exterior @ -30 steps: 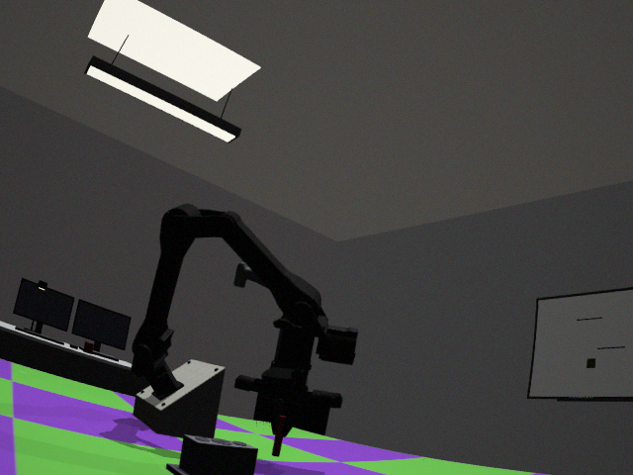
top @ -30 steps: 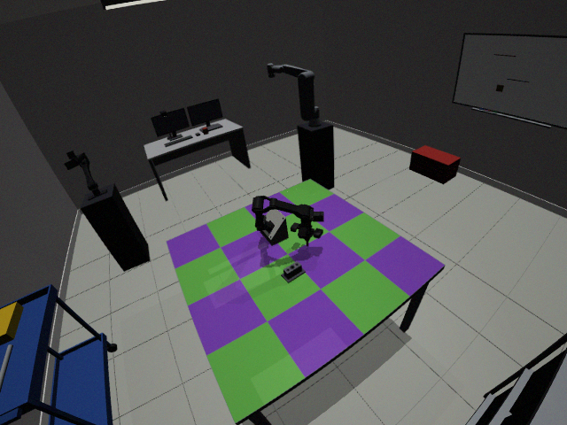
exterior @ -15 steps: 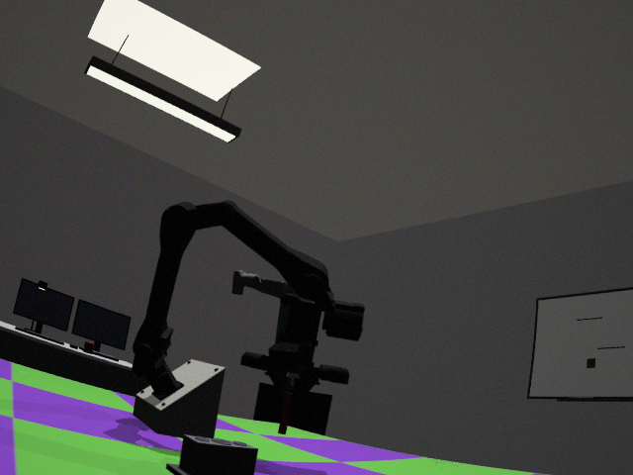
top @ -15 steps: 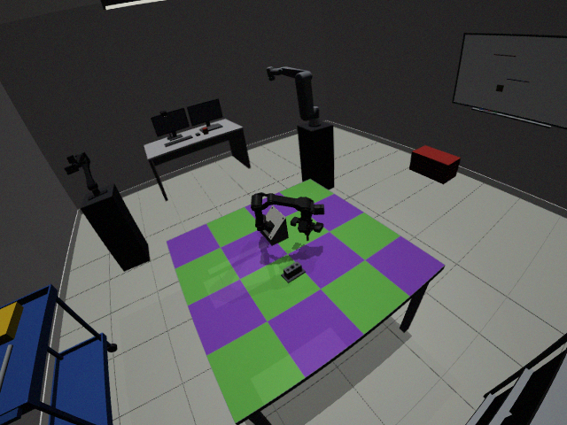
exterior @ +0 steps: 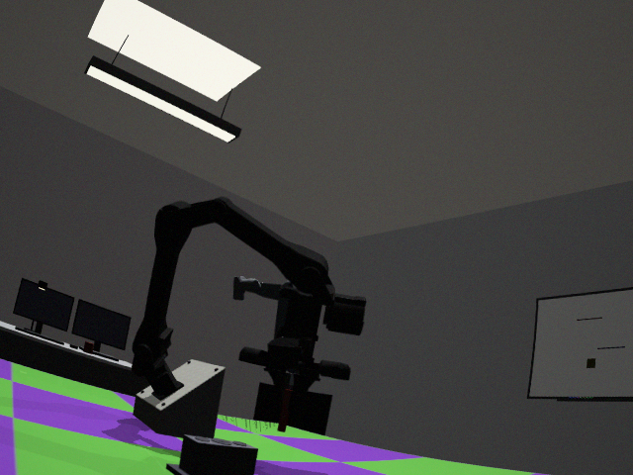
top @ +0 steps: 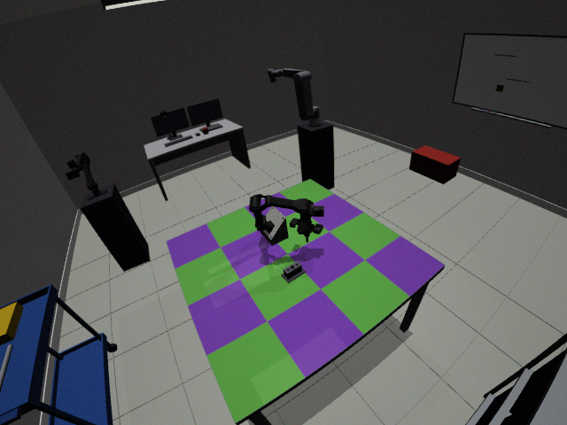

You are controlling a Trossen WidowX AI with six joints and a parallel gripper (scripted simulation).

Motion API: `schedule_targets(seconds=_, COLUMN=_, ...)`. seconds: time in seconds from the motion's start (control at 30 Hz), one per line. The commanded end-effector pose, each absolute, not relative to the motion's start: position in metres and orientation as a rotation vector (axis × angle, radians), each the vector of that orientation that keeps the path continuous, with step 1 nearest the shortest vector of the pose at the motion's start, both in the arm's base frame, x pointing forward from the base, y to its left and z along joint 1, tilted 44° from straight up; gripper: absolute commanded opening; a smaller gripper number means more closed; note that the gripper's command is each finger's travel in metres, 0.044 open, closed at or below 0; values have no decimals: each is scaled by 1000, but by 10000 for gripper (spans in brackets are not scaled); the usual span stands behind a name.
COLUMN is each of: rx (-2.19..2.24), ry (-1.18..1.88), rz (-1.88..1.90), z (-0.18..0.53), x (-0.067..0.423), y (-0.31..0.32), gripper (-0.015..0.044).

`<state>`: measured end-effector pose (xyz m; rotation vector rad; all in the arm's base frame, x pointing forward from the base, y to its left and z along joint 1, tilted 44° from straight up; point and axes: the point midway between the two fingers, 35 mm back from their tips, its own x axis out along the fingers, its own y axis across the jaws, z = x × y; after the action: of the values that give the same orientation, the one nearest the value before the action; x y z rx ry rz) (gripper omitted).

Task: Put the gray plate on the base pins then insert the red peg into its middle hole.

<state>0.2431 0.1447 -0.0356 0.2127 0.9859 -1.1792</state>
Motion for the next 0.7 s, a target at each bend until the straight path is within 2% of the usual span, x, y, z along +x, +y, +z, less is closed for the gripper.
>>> schedule_targets(seconds=0.0, rx=219, ry=986, rz=-1168, z=-27, x=254, y=142, gripper=0)
schedule_targets(seconds=0.67, rx=228, ry=991, rz=-1158, z=7, x=292, y=113, gripper=0)
